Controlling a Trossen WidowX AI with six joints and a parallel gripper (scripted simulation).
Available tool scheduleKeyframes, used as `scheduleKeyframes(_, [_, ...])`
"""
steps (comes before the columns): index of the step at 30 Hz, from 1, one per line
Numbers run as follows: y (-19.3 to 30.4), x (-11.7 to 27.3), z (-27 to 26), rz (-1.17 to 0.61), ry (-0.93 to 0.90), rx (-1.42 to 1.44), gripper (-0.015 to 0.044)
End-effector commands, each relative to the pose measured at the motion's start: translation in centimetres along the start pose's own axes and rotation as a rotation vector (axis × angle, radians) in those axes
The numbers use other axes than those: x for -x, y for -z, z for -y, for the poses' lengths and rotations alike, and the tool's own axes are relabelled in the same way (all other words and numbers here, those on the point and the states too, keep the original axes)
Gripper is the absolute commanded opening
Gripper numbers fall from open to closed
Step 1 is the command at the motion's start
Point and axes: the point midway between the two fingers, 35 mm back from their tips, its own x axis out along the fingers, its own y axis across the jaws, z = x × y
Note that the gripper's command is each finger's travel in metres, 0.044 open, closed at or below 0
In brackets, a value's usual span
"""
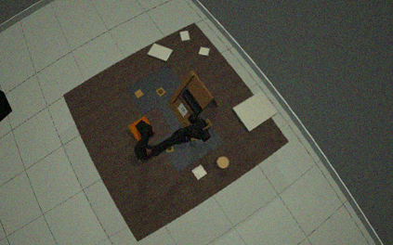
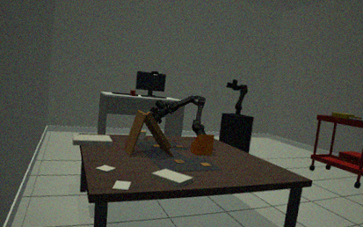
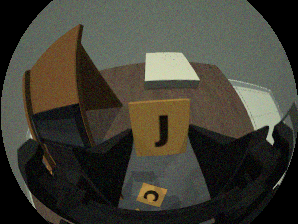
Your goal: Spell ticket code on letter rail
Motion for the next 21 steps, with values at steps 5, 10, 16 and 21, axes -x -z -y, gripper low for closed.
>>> scheduleKeyframes(5, [-0.05, -0.03, -0.12, 0.004, -0.001, 0.004, 0.0000])
scheduleKeyframes(10, [0.01, 0.02, -0.38, 0.004, -0.001, 0.004, 0.0000])
scheduleKeyframes(16, [0.07, 0.04, -0.74, 0.004, -0.002, 0.004, 0.0000])
scheduleKeyframes(21, [0.10, 0.03, -0.98, 0.004, -0.002, 0.004, 0.0000])
